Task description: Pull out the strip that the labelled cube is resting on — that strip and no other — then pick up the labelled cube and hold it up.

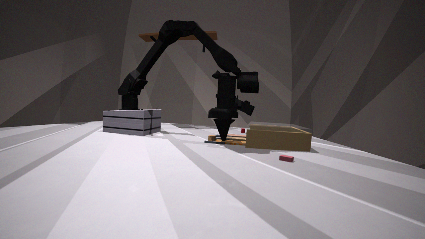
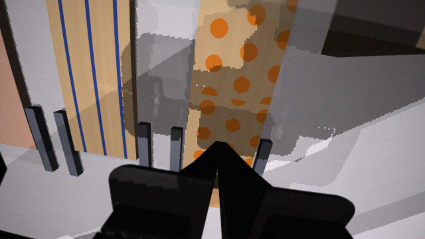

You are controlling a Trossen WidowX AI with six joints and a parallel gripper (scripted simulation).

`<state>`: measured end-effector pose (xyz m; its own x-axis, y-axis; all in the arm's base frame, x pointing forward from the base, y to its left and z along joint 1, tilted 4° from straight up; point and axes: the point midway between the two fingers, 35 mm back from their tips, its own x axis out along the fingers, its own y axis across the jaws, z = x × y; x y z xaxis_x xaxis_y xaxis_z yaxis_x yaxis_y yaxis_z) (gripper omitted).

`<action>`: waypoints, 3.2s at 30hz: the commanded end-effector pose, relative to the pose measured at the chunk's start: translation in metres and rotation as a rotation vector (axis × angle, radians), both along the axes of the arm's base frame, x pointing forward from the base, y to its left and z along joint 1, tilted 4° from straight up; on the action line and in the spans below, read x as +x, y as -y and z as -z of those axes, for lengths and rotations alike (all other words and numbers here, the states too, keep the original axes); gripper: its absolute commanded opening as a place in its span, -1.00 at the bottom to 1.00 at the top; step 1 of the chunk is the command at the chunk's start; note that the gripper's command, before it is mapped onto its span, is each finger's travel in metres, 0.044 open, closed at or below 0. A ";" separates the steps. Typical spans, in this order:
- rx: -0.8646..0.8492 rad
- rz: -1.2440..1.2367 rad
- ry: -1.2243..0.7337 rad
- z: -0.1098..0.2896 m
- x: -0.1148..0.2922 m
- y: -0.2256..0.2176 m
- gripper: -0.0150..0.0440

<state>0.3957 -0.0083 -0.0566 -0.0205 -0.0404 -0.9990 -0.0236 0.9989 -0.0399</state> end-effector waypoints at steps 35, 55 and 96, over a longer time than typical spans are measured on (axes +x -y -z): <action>-0.002 -0.005 0.002 -0.002 -0.020 0.001 -0.49; -0.002 -0.005 0.001 0.000 -0.030 0.002 -0.49; -0.002 -0.005 -0.005 0.005 -0.094 0.006 -0.49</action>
